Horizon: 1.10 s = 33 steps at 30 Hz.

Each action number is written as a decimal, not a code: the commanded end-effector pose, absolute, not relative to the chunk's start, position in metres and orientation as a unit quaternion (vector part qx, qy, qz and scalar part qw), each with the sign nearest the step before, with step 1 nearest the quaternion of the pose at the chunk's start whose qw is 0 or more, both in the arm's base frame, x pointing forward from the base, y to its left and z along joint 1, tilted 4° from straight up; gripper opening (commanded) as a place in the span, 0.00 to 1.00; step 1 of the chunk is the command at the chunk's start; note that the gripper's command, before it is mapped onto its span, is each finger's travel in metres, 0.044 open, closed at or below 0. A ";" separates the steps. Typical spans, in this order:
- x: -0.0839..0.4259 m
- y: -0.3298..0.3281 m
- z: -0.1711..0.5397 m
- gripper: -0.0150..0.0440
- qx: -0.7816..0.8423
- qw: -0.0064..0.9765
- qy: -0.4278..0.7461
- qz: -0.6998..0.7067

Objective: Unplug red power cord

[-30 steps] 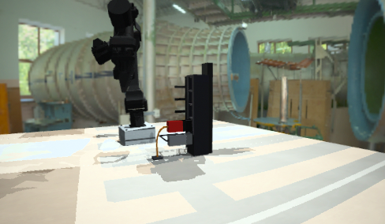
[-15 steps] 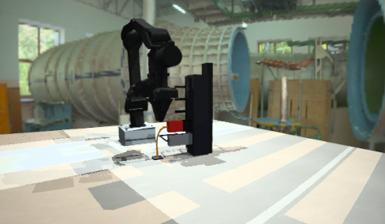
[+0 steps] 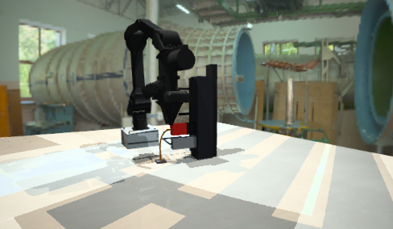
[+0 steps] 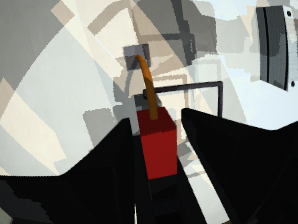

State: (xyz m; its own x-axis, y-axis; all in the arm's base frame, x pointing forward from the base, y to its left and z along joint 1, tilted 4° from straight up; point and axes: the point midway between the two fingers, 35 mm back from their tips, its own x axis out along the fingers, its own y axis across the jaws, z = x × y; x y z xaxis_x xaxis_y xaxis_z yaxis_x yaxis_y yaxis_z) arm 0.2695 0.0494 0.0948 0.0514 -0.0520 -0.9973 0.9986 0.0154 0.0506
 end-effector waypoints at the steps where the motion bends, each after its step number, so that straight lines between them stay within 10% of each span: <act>1: 0.270 0.055 0.095 0.53 0.496 0.530 0.475 -0.498; 24: 0.269 0.069 0.082 0.53 0.496 0.529 0.476 -0.498; 33: 0.269 0.069 0.084 0.29 0.496 0.529 0.478 -0.496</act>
